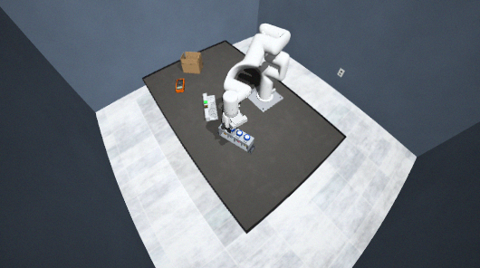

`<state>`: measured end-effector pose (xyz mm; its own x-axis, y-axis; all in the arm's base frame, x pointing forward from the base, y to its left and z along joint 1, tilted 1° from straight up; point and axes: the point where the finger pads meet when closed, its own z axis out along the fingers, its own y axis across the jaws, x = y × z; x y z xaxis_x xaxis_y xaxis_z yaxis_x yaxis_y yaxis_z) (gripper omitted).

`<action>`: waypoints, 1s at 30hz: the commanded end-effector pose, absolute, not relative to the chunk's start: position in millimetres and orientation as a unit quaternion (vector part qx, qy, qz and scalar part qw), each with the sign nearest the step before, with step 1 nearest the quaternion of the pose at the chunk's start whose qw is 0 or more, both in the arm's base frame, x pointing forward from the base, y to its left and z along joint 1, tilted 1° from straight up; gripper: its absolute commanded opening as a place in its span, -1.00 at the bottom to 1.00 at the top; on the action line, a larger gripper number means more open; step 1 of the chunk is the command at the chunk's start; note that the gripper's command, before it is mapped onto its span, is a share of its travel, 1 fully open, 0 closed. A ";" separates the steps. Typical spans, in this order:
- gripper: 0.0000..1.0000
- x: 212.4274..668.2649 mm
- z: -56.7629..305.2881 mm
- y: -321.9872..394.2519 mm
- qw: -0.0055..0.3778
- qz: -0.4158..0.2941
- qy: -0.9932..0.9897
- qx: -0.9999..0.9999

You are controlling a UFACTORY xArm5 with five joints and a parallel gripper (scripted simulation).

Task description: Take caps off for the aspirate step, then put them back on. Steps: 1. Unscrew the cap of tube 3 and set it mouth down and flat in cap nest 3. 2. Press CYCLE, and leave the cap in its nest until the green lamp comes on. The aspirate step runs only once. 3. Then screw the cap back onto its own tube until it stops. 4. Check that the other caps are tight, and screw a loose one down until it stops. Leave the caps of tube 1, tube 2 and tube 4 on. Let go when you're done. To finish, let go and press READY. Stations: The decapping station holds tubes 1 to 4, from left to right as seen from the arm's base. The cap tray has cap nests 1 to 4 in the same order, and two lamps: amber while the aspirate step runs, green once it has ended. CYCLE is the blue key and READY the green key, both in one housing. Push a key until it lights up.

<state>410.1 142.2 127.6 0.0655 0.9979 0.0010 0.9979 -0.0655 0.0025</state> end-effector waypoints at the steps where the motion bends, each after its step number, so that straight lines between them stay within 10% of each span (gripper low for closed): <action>1: -0.08 411.3 130.2 142.7 0.008 0.000 0.712 0.702; 27: -0.08 411.3 130.2 142.7 0.007 -0.002 0.911 0.413; 28: -1.00 411.3 130.2 142.7 0.007 -0.002 0.911 0.413; 30: -1.00 411.3 130.2 142.7 0.007 -0.002 0.911 0.413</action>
<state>410.3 142.3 128.9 -0.6527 0.7576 -0.0012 0.7576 0.6527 0.0029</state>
